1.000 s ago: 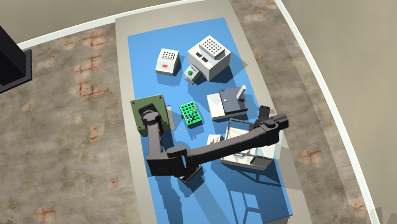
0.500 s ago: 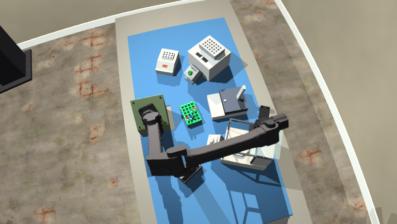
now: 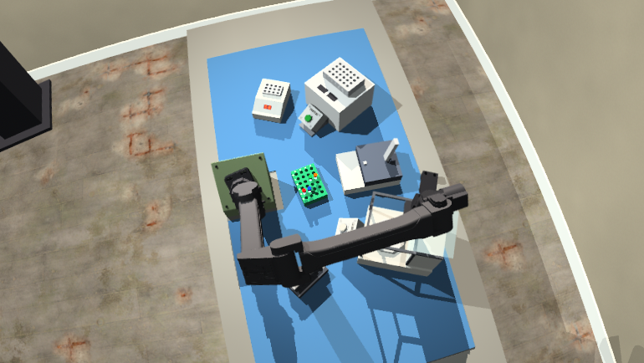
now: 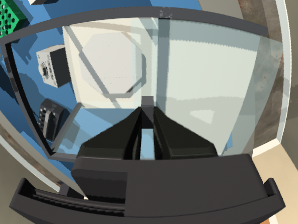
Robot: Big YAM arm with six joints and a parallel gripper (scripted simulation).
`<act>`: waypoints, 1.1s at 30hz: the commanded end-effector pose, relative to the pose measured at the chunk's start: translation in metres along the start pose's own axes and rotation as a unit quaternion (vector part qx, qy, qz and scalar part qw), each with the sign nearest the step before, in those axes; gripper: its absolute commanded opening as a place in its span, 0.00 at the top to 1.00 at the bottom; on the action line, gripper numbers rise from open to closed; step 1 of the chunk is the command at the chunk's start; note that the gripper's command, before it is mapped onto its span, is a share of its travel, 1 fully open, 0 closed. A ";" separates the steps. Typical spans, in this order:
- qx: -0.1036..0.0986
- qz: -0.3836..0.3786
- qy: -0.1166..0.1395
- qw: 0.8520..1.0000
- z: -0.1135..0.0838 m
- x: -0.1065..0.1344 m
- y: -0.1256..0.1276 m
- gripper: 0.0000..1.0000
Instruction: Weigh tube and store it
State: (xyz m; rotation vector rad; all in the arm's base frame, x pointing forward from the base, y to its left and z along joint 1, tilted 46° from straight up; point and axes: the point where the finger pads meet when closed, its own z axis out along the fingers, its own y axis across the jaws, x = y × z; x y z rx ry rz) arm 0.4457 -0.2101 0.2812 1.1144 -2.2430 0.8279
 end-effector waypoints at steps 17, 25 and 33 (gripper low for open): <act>0.001 0.011 0.002 1.000 0.004 0.005 -0.001 0.70; 0.018 0.010 -0.007 1.000 -0.024 -0.001 -0.011 0.70; 0.010 0.012 -0.004 1.000 -0.030 0.000 -0.011 0.70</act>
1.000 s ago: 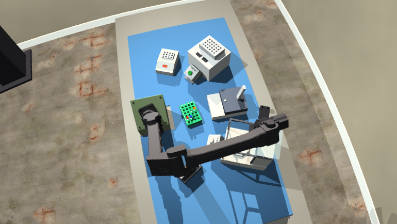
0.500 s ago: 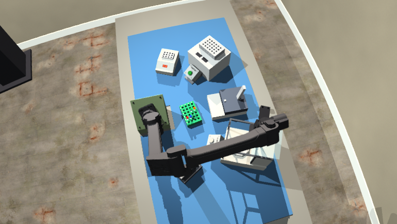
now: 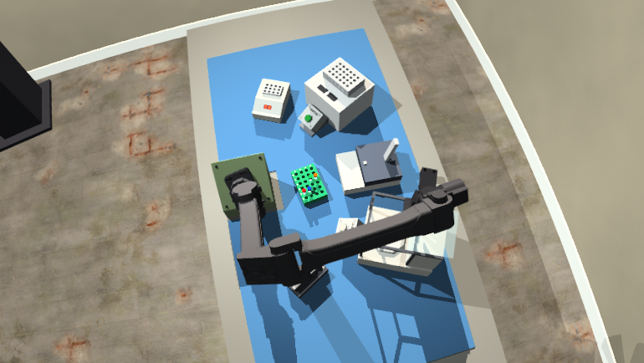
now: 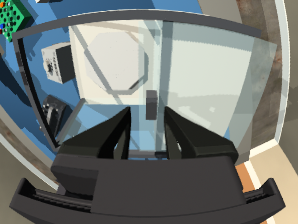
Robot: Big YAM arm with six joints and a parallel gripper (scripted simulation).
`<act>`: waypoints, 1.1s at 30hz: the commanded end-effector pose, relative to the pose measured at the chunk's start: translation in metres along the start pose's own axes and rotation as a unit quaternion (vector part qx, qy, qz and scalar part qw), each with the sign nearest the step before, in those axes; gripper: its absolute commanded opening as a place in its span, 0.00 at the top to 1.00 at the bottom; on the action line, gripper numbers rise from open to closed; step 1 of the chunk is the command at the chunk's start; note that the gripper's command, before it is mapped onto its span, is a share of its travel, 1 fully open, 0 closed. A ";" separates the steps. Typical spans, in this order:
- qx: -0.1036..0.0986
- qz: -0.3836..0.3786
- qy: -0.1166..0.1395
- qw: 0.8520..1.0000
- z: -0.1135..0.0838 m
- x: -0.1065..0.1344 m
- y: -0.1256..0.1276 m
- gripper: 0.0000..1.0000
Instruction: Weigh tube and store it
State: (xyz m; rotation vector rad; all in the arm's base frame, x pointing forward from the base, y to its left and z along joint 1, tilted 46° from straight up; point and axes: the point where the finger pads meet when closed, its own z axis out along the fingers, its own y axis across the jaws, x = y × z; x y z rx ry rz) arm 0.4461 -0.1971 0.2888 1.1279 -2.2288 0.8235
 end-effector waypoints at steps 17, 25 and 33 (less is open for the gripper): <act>0.005 0.027 -0.005 1.000 -0.024 0.007 -0.016 0.70; 0.005 0.027 -0.005 1.000 -0.024 0.007 -0.016 0.70; 0.005 0.027 -0.005 1.000 -0.024 0.007 -0.016 0.70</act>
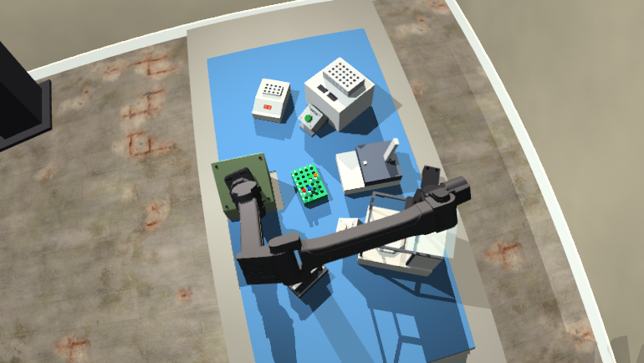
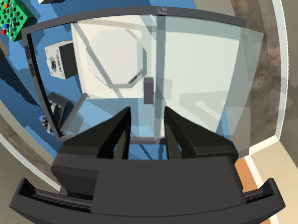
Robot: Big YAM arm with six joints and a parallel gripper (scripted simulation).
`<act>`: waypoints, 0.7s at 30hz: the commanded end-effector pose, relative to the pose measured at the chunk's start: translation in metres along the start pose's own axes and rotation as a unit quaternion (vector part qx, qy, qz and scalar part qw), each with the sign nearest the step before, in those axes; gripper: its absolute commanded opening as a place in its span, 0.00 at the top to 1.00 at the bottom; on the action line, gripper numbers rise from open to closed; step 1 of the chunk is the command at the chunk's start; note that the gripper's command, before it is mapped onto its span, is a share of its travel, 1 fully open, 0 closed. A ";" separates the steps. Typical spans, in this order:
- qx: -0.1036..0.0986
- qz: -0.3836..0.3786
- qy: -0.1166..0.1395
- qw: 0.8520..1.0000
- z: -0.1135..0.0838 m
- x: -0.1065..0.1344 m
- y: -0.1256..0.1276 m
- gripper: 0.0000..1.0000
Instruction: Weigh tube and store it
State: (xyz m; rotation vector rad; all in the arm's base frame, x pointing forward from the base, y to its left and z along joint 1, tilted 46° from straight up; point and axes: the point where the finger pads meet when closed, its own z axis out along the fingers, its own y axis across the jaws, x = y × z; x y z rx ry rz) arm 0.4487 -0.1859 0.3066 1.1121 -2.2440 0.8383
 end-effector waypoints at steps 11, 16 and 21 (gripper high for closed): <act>0.002 0.017 -0.003 1.000 -0.003 0.003 -0.014 0.70; 0.002 0.017 -0.003 1.000 -0.003 0.003 -0.014 0.70; 0.027 0.048 -0.023 0.998 -0.010 -0.026 0.011 0.64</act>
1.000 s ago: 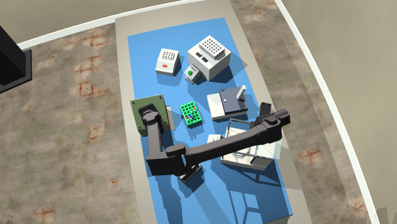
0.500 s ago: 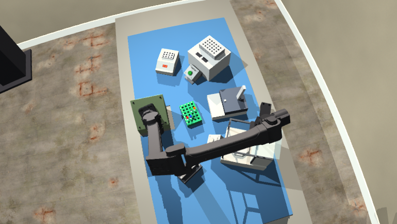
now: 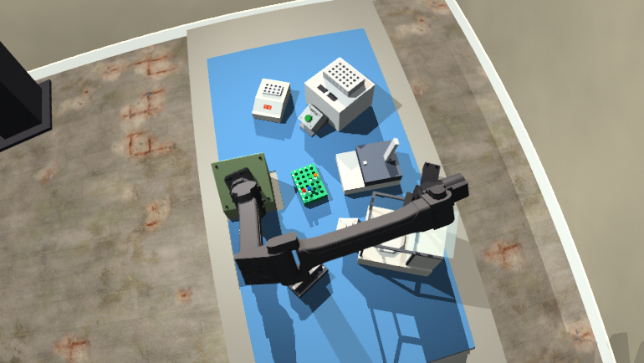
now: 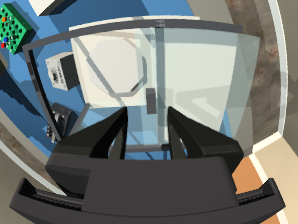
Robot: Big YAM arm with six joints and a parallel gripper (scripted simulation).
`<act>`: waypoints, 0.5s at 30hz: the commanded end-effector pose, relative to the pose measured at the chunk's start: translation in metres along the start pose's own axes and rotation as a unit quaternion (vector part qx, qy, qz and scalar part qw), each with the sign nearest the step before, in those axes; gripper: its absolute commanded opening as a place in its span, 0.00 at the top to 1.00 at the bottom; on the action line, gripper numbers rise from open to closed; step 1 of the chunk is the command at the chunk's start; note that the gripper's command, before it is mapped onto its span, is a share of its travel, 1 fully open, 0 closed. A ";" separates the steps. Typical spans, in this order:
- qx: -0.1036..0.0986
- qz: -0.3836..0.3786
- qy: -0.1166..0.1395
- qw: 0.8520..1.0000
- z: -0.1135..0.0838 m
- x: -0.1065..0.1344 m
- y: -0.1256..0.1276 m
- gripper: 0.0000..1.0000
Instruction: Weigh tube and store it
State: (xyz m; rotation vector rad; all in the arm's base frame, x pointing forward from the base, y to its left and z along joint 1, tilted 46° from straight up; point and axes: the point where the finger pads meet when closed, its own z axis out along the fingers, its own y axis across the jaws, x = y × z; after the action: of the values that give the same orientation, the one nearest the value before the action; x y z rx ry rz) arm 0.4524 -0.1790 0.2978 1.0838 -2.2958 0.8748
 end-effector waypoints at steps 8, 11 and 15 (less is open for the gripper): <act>0.027 0.076 -0.025 0.996 0.002 -0.052 0.035 0.64; 0.031 0.102 -0.033 0.994 0.008 -0.070 0.049 0.64; 0.035 0.128 -0.040 0.990 0.016 -0.090 0.069 0.64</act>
State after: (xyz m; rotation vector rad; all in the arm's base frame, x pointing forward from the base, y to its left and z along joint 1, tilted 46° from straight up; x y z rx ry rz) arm 0.4496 -0.1253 0.2112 0.9631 -2.4437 0.9690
